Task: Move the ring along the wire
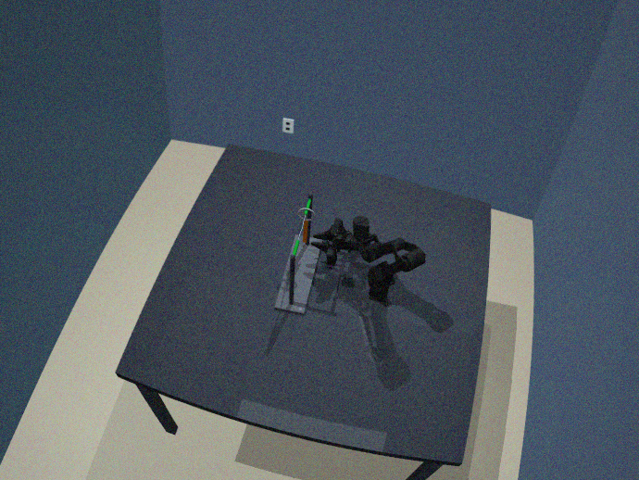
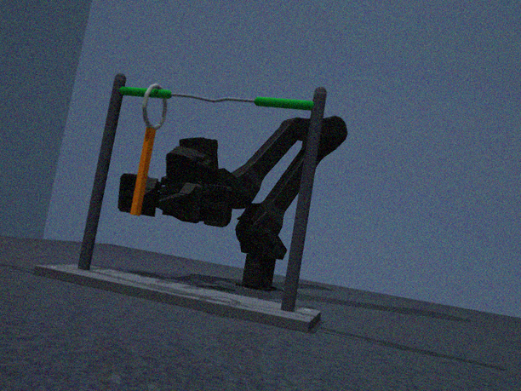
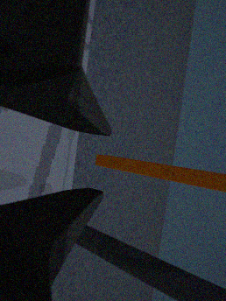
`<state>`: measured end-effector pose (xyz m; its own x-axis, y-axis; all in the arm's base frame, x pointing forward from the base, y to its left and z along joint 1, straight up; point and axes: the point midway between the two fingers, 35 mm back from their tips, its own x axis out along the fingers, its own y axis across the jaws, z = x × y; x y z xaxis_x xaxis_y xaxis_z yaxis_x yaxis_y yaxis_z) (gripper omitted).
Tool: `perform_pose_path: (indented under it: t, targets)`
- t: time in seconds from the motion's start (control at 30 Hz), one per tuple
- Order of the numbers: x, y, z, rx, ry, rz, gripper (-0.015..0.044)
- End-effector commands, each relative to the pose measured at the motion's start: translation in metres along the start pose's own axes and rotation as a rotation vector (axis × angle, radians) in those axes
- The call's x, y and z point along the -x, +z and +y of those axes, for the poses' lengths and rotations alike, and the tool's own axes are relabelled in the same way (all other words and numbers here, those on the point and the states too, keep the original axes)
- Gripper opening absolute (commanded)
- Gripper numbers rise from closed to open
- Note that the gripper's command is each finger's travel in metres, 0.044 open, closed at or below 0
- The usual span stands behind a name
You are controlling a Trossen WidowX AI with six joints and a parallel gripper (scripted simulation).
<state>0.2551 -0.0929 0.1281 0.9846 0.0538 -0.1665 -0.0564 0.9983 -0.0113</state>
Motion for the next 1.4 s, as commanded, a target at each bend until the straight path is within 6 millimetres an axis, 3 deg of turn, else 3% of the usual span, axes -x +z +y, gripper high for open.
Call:
perform_pose_path:
  t: [0.0, 1.37]
  targets:
    - [-0.005, 0.003, -0.002, 0.002, -0.003, -0.003, 0.0160]
    - [-0.066, 0.001, 0.000, 0.000, -0.003, -0.011, 0.0160]
